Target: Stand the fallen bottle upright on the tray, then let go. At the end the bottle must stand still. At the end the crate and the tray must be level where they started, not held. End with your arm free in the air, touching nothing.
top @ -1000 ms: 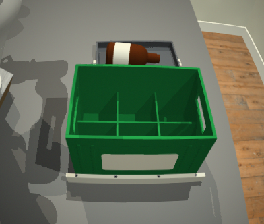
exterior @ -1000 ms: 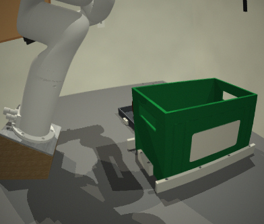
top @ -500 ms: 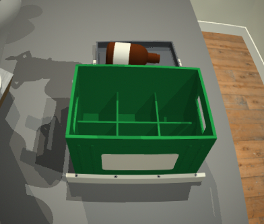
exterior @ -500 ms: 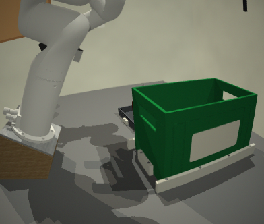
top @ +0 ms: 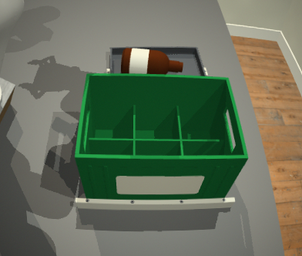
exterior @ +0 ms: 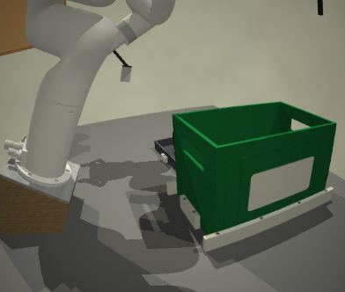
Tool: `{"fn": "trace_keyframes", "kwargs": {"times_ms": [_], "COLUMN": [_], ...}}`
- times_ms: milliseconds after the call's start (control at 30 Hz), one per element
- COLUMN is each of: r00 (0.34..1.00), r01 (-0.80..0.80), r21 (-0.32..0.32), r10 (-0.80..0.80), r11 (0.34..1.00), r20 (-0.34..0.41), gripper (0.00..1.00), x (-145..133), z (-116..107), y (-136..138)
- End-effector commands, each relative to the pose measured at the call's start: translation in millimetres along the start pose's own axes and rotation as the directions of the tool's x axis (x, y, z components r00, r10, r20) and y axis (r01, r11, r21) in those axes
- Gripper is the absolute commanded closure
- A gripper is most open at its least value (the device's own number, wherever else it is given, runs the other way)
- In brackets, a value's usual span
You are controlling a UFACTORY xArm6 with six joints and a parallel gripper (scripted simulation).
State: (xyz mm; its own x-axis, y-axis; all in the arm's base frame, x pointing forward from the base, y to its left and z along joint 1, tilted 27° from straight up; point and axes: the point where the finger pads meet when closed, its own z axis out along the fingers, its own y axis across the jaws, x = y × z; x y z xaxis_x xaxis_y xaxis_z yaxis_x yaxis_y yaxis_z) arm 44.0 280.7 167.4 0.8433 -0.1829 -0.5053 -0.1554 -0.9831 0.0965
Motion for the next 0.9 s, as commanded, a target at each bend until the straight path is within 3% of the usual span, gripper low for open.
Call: {"fn": "trace_keyframes", "kwargs": {"times_ms": [0,100,167,200,367,533,600,867], "r00": [1.0,1.0,0.986,0.981,0.963,0.911,0.911,0.786], "r01": [0.003,0.003,0.006,0.007,0.009,0.014,0.014,0.018], "r21": [0.005,0.005,0.055,0.062,0.08,0.105,0.105,0.119], "r10": [-0.003,-0.003,0.004,0.006,0.013,0.031,0.031,0.06], "r11": [1.0,1.0,0.998,0.998,0.997,0.994,0.994,0.993], "r20": [-0.009,-0.009,-0.169,-0.196,-0.269,-0.411,-0.411,-0.615], "gripper": [0.0,0.0,0.0,0.0,0.0,0.0,0.0,0.0], "x": [4.0,4.0,56.9,65.6,89.0,133.0,133.0,193.8], "z": [-2.3,-2.3,-36.9,-43.4,-61.7,-101.1,-101.1,-170.2], "y": [-0.9,-0.9,-2.2,-1.8,0.4,9.0,9.0,34.6]}}
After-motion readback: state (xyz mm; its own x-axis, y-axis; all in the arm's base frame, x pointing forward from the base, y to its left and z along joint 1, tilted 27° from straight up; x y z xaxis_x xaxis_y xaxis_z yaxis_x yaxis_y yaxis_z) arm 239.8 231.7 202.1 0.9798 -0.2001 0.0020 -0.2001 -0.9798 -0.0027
